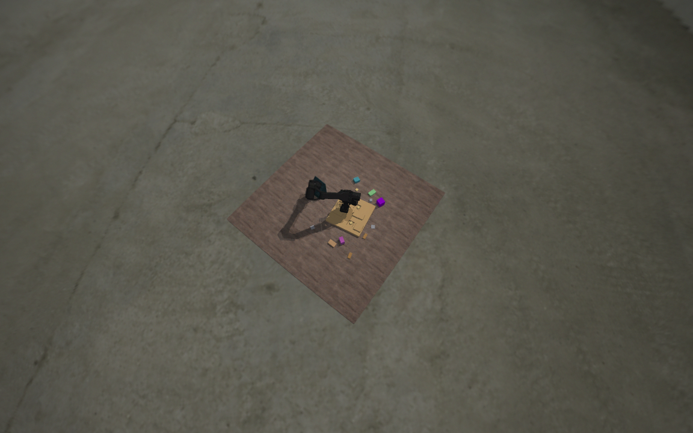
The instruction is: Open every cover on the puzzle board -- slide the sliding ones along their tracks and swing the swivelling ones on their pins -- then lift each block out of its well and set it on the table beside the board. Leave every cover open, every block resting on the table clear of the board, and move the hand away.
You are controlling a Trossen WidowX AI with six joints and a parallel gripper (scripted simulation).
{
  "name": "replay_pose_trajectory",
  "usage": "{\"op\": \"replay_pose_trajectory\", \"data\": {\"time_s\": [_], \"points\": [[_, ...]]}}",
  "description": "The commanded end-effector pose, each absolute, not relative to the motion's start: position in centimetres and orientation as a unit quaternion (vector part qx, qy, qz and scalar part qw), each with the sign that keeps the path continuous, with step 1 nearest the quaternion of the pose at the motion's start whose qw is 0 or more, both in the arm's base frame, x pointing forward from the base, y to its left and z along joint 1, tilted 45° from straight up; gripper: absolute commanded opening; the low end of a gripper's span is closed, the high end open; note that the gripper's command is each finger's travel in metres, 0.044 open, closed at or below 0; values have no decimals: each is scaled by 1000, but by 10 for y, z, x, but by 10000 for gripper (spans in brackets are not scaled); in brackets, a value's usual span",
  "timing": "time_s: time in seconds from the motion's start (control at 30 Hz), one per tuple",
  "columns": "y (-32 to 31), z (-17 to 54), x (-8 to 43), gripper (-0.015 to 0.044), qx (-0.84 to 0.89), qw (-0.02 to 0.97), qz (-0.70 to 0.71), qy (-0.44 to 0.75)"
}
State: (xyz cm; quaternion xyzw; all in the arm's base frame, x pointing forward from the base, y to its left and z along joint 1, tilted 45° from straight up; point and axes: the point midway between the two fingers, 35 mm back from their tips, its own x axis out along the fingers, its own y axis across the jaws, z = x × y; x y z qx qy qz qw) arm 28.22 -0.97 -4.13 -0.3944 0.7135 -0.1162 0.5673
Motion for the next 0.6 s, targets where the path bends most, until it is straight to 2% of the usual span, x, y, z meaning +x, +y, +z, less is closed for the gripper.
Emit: {"op": "replay_pose_trajectory", "data": {"time_s": [0.0, 0.57], "points": [[-10, -42, 282, 144, -378, 580, -140, 708], [-13, -44, 282, 144, -299, 624, -231, 684]]}}
